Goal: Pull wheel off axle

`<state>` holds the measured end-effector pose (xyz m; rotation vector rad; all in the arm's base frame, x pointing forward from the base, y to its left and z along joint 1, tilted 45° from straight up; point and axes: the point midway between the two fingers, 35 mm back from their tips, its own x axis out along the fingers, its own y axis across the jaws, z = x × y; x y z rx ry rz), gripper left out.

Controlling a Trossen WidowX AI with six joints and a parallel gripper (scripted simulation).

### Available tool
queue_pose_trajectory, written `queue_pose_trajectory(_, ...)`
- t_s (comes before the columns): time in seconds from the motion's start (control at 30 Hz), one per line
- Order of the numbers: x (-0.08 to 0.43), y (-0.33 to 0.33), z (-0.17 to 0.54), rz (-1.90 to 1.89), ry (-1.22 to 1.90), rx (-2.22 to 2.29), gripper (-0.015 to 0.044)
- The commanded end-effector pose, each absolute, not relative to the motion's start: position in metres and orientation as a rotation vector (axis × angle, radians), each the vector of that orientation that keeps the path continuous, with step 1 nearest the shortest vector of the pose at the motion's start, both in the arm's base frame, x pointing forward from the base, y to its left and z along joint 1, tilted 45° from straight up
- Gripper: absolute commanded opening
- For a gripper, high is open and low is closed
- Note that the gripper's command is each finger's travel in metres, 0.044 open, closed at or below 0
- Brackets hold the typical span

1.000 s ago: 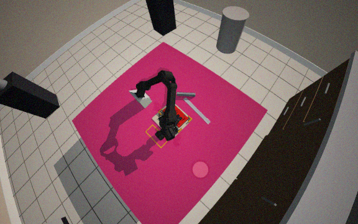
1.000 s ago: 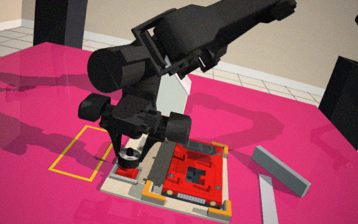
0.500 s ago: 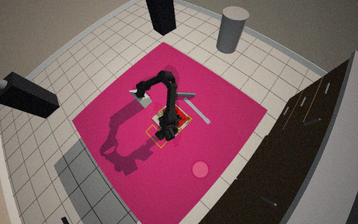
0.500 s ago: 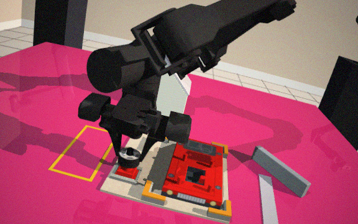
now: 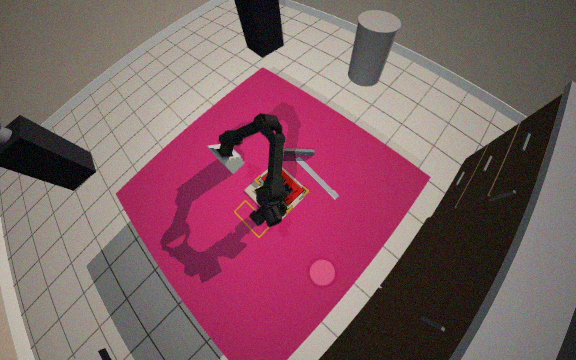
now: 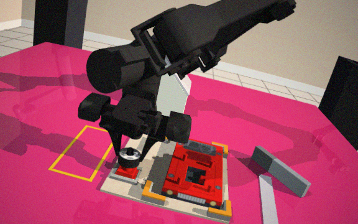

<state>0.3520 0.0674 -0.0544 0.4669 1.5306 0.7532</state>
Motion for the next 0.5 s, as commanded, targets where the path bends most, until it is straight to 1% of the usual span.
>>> queue_pose_trajectory(0.0, 0.3528, 0.06, -0.0488, 0.742, 1.527, 0.481, 0.0)
queue_pose_trajectory(0.47, 0.3533, 0.0567, -0.0456, 0.741, 1.526, 0.482, 0.0)
